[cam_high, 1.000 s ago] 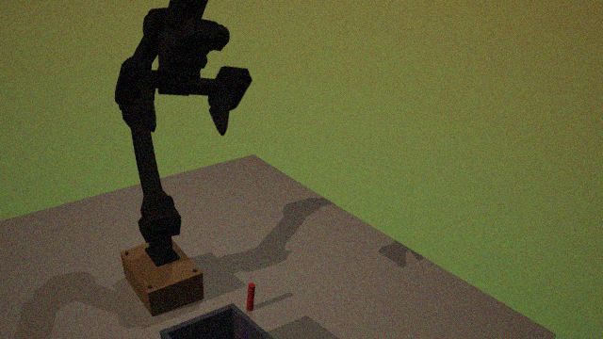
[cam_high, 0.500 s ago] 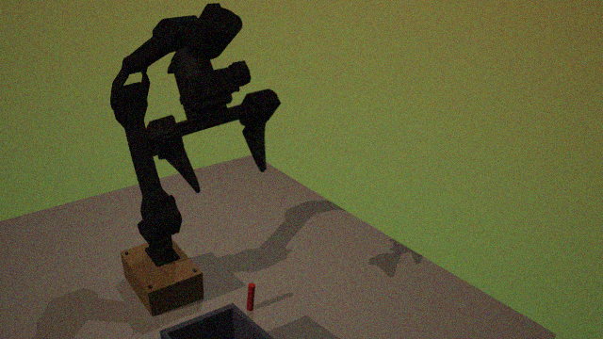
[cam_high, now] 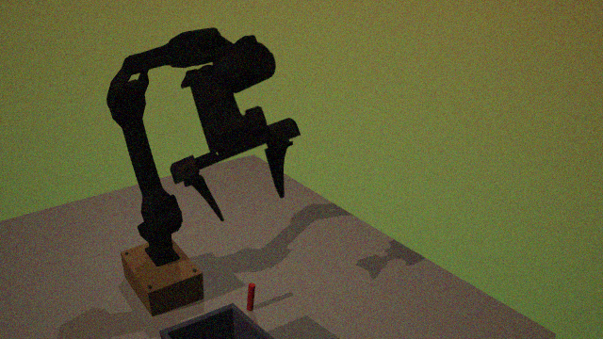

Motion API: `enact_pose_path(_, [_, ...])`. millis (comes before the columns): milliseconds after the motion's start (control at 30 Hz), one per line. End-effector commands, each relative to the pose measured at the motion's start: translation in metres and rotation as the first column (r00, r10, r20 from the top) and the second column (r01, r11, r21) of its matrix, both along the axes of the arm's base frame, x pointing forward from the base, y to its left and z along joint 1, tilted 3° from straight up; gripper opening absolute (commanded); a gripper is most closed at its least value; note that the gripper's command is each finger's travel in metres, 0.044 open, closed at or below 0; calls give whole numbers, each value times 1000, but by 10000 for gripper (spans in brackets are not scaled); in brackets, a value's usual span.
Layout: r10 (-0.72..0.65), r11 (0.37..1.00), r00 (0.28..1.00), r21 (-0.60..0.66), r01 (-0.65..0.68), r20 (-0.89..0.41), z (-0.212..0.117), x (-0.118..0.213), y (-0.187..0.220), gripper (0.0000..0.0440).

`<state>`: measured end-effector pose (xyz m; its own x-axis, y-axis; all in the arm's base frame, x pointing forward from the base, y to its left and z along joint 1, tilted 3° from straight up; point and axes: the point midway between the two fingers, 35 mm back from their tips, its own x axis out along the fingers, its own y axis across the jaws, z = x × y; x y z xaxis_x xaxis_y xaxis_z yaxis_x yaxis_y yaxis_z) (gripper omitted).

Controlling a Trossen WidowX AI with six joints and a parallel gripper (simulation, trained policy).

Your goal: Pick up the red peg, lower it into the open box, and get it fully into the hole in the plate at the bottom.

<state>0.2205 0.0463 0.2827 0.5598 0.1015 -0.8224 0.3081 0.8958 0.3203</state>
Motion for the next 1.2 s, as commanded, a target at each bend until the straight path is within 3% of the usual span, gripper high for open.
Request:
enact_pose_path(0, [-30,998,995,52,35,-95,-17,-5,11,440])
enact_pose_path(467, [-178,966,900,106,238,-399,-68,-26,40,440])
enact_pose_path(833, [-328,906,751,35,422,-574,-108,-42,56,440])
enact_pose_path(1167, [-464,826,604,-70,559,-649,-144,-52,67,440])
